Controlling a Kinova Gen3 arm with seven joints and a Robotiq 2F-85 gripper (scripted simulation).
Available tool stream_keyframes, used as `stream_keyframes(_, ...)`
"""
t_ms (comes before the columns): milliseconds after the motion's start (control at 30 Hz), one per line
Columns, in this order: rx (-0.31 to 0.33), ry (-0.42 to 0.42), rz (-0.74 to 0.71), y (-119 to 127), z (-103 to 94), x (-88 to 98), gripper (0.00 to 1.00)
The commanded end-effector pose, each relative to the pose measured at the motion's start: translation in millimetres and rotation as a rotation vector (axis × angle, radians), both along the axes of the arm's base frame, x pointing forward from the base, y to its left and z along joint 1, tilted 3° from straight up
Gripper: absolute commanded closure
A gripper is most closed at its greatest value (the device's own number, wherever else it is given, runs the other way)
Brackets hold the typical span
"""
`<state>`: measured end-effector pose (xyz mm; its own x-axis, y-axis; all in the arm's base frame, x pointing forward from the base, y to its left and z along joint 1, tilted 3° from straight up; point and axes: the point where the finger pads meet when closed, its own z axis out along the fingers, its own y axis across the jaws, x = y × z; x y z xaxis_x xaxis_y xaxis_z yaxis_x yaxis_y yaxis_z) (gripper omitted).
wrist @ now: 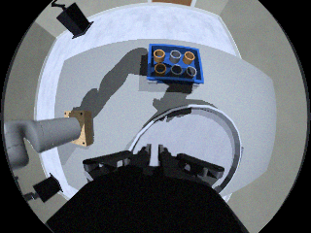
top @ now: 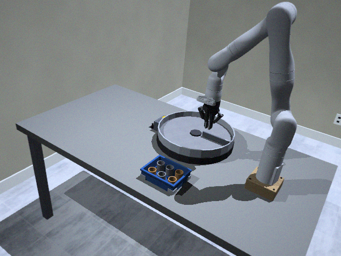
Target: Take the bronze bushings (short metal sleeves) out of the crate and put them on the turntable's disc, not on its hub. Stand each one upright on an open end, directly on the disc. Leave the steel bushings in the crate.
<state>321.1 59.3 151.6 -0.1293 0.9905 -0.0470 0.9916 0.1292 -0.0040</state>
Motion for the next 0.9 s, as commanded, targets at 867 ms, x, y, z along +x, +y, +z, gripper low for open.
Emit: stream_keyframes(867, -0.008, 0.007, 0.03, 268.6, -87.1, -19.7, 0.88)
